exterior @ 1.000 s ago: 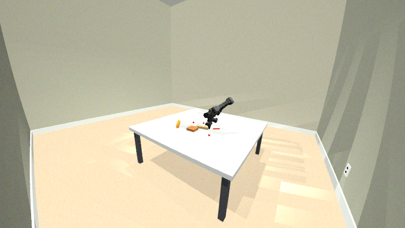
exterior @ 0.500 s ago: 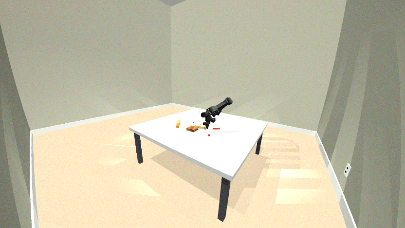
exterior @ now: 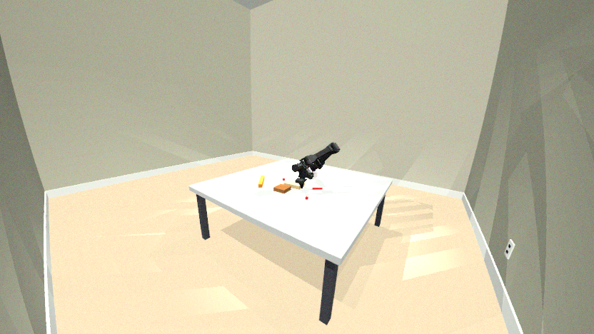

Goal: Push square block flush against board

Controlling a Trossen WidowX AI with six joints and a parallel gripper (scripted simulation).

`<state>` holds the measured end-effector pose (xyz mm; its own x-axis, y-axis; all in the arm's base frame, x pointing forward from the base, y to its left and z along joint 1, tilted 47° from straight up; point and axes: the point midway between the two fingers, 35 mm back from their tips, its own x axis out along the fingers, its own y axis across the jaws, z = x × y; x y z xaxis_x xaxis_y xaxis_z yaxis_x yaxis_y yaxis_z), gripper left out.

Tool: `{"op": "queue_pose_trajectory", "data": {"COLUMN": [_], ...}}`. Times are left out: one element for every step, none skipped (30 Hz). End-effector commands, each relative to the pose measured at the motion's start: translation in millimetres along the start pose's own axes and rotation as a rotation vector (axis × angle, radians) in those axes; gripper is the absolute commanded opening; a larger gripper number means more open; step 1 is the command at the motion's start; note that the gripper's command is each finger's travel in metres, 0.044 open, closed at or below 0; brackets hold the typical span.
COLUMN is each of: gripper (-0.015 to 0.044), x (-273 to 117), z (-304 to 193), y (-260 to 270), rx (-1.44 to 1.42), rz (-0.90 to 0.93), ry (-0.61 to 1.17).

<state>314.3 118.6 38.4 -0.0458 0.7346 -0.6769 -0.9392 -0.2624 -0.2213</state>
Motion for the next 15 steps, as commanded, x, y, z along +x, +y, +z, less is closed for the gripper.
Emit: {"op": "queue_pose_trajectory", "data": {"gripper": [0.0000, 0.0000, 0.0000, 0.0000, 0.0000, 0.0000, 0.0000, 0.0000, 0.0000, 0.0000, 0.0000, 0.0000, 0.0000, 0.0000, 0.0000], "x": [3, 3, 3, 3, 3, 3, 3, 3, 3, 3, 3, 3, 3, 3, 3], "z": [2, 4, 5, 7, 9, 10, 12, 14, 15, 17, 18, 20, 22, 23, 25], "y": [1, 1, 1, 1, 0, 0, 0, 0, 0, 0, 0, 0, 0, -1, -1], "rx": [0.001, 0.001, 0.001, 0.001, 0.001, 0.001, 0.001, 0.001, 0.001, 0.001, 0.001, 0.001, 0.001, 0.001, 0.001], "rz": [0.011, 0.011, 0.011, 0.011, 0.011, 0.011, 0.011, 0.010, 0.010, 0.010, 0.010, 0.010, 0.010, 0.010, 0.010], "ry": [0.003, 0.003, 0.003, 0.002, 0.002, 0.002, 0.002, 0.002, 0.002, 0.002, 0.001, 0.001, 0.001, 0.001, 0.001]}}
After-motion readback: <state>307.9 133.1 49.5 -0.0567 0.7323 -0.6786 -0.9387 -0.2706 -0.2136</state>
